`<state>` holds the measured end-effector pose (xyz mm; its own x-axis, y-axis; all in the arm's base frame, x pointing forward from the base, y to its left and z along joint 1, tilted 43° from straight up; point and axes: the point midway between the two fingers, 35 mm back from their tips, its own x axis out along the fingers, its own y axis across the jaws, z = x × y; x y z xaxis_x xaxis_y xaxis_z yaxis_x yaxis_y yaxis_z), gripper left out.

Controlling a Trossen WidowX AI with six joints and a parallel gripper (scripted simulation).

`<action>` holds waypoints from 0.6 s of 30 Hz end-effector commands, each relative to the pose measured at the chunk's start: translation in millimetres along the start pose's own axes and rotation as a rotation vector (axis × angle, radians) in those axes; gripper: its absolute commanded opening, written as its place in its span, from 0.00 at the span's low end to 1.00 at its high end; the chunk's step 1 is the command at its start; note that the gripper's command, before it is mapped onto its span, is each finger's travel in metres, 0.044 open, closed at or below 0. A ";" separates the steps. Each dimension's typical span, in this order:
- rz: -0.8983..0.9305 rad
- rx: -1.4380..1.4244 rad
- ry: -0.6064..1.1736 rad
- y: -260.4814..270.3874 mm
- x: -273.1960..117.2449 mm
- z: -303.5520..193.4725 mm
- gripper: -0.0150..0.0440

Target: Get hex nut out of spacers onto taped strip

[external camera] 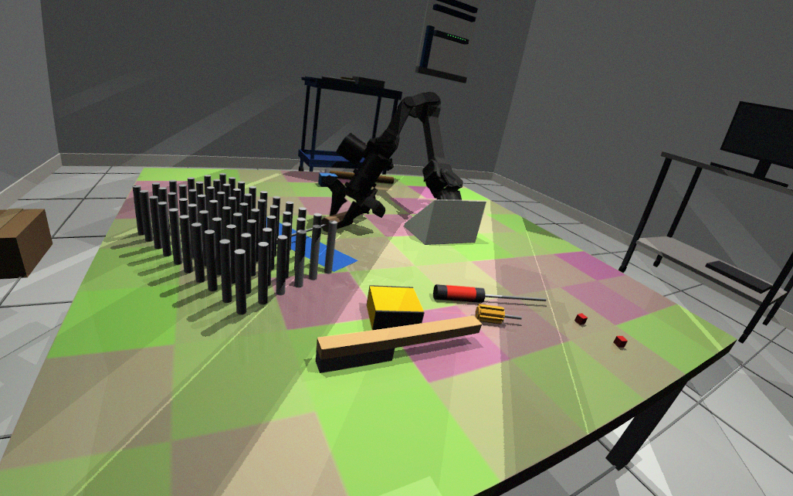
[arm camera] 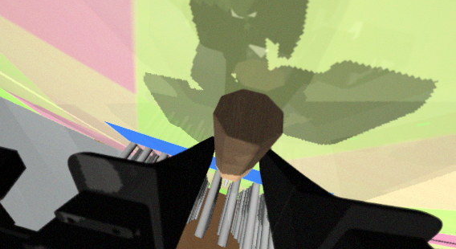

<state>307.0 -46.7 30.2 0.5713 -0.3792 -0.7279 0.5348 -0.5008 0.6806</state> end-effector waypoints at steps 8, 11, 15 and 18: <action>0.002 -0.003 -0.001 0.6 -4.6 5.4 0.25; 0.002 -0.003 -0.001 0.6 -5.4 6.6 0.25; 0.002 -0.003 -0.001 0.6 -6.5 8.2 0.25; 0.002 -0.003 -0.001 0.6 -7.3 9.5 0.25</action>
<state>299.6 -50.5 33.1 0.5704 -0.3796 -0.7284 0.5352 -0.5010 0.6802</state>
